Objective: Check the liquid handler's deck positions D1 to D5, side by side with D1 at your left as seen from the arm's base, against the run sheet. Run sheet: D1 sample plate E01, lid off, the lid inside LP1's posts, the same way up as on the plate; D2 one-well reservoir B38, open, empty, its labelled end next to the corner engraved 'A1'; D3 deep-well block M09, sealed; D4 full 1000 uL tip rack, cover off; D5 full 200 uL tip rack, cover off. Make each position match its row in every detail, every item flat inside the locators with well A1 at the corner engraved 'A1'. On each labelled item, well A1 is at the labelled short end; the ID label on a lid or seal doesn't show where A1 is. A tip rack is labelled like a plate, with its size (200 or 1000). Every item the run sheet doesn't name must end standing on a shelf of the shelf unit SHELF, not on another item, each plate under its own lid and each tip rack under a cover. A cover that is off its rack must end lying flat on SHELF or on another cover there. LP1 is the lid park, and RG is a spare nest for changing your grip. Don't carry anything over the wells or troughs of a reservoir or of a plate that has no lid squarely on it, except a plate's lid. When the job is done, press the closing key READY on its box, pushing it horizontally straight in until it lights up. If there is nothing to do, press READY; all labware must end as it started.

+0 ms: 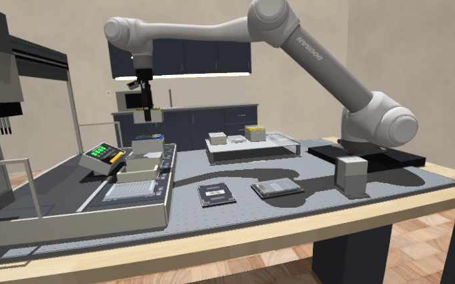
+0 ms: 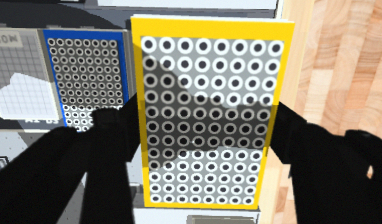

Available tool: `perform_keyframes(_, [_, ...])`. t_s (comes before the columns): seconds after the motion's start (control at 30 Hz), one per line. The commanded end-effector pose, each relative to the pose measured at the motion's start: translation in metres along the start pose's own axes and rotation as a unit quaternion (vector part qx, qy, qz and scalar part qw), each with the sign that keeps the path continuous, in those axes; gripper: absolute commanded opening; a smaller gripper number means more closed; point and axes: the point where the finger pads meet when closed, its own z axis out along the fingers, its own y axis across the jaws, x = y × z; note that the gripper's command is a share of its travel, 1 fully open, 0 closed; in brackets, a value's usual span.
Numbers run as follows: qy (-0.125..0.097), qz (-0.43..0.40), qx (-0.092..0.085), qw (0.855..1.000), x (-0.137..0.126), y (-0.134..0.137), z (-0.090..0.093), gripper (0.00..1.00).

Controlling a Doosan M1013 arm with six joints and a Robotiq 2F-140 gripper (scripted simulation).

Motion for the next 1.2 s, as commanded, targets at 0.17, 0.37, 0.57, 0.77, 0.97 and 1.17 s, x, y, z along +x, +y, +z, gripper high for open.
perform_keyframes(0.17, [0.003, 0.003, 0.001, 1.000, 0.000, 0.001, -0.018, 0.10])
perform_keyframes(0.37, [0.003, 0.004, 0.002, 1.000, 0.000, 0.001, -0.028, 0.10])
perform_keyframes(0.57, [0.003, 0.004, 0.002, 1.000, 0.000, 0.001, -0.037, 0.10])
perform_keyframes(0.77, [0.003, 0.004, 0.002, 1.000, 0.000, 0.001, -0.044, 0.10])
perform_keyframes(0.97, [0.002, 0.004, 0.002, 1.000, 0.000, 0.001, -0.053, 0.10])
perform_keyframes(1.17, [0.002, 0.004, 0.002, 1.000, 0.000, 0.001, -0.062, 0.10])
